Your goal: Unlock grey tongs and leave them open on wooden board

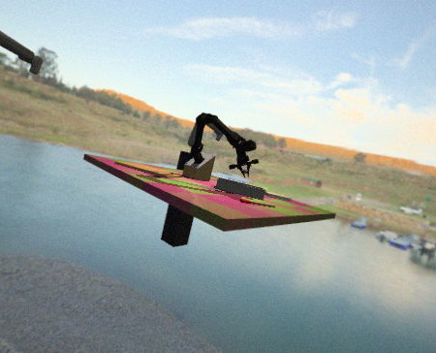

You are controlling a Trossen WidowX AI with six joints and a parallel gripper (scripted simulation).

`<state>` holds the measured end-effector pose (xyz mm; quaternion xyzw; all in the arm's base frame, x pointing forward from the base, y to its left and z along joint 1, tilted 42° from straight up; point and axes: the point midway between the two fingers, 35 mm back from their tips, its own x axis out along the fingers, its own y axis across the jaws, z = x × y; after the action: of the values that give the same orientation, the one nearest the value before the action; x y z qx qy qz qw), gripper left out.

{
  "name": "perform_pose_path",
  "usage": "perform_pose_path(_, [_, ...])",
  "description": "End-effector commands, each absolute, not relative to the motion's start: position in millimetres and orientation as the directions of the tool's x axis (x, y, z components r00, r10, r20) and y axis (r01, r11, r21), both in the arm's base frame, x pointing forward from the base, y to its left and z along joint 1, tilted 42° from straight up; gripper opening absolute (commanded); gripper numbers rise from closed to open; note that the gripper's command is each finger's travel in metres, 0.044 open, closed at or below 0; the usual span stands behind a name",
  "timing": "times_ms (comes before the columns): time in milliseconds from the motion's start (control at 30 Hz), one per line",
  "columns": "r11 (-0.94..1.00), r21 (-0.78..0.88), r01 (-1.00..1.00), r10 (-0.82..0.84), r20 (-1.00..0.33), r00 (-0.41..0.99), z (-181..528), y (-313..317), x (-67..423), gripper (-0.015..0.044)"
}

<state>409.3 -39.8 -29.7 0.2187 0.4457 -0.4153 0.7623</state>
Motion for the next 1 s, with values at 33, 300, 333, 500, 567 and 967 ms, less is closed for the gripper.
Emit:
perform_pose_path(33, [0.525,-0.078,0.847,-0.465,-0.861,0.208,-31.1,-39.0,411.8,-0.015])
perform_pose_path(300, [0.467,-0.169,0.868,-0.512,-0.852,0.109,-33.5,-39.4,410.5,-0.015])
perform_pose_path(333, [0.459,-0.181,0.87,-0.518,-0.85,0.097,-33.6,-39.5,410.3,-0.015])
perform_pose_path(500, [0.422,-0.237,0.875,-0.549,-0.835,0.039,-33.6,-39.7,409.2,-0.015])
perform_pose_path(567, [0.407,-0.259,0.876,-0.561,-0.827,0.016,-33.3,-39.8,408.7,-0.015])
perform_pose_path(967, [0.318,-0.385,0.866,-0.636,-0.764,-0.107,-28.7,-40.1,405.6,-0.015])
